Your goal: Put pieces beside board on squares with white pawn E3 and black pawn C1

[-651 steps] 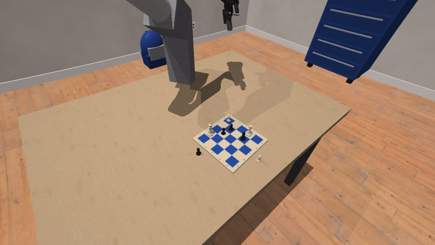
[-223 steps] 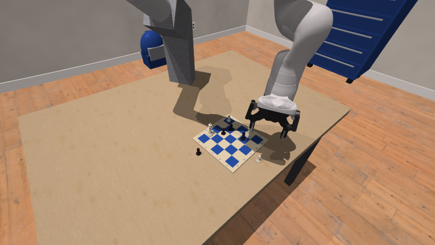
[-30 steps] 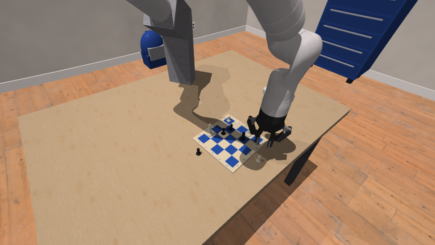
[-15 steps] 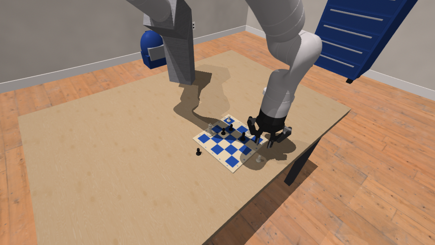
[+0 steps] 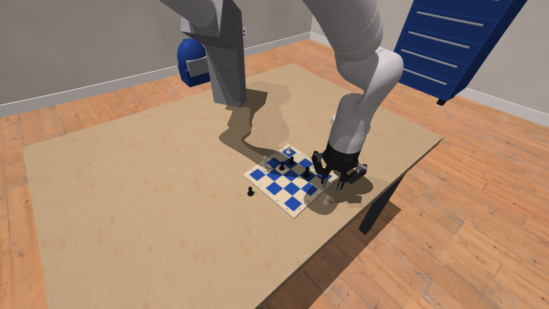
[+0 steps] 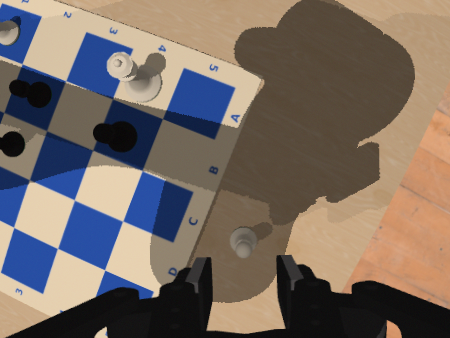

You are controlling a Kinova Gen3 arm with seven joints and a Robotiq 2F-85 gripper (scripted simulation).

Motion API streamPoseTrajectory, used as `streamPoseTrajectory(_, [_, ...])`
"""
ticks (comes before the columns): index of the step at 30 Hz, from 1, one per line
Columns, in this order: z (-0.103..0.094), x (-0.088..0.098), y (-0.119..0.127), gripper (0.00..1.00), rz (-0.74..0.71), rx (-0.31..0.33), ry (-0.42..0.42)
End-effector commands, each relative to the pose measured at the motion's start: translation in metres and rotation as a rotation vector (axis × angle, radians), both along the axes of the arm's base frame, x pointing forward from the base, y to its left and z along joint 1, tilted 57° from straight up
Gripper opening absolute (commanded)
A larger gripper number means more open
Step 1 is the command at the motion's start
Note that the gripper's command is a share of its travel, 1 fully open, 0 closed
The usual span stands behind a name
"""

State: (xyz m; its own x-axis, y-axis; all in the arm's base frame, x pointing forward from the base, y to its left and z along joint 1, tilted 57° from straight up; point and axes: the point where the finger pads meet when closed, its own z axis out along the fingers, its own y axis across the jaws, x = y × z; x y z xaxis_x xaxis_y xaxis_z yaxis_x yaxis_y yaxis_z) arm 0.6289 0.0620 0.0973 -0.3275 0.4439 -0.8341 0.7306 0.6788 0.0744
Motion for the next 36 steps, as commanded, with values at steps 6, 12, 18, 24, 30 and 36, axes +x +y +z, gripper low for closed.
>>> streamPoseTrajectory(6, [-0.007, 0.007, -0.008, 0.34, -0.002, -0.001, 0.001])
streamPoseTrajectory(12, [-0.011, 0.011, -0.011, 0.34, -0.002, -0.001, 0.001])
streamPoseTrajectory(18, [-0.015, 0.016, -0.016, 0.34, -0.002, -0.001, 0.001])
streamPoseTrajectory(24, [-0.018, 0.02, -0.019, 0.34, -0.002, -0.001, 0.001])
streamPoseTrajectory(30, [-0.019, 0.021, -0.02, 0.34, -0.002, -0.001, 0.001])
streamPoseTrajectory(36, [-0.019, 0.022, -0.021, 0.34, -0.002, -0.001, 0.001])
